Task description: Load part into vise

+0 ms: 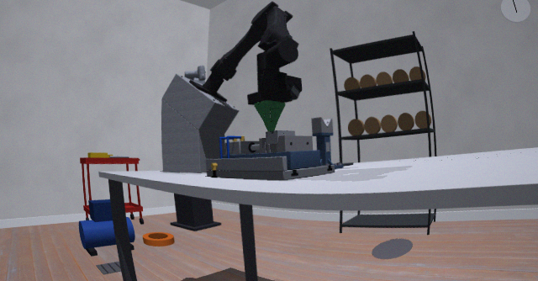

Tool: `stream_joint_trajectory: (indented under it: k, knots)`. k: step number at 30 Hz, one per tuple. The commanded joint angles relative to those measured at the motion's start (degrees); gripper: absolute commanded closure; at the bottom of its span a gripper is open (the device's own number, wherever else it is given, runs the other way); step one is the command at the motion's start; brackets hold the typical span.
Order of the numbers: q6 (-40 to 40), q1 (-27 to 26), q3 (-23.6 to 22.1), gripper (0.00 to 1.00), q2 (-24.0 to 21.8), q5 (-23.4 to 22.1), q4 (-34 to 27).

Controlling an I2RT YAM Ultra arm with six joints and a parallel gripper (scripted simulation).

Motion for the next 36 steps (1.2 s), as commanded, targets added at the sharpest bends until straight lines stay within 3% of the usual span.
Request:
stream_joint_trajectory:
  k: [1, 36]
  knots:
    - [0.0, -0.9, 0.2, 1.0, -1.9, -0.4, -0.2]
    - [0.7, -0.1, 1.3, 1.0, 0.9, 0.0, 1.1]
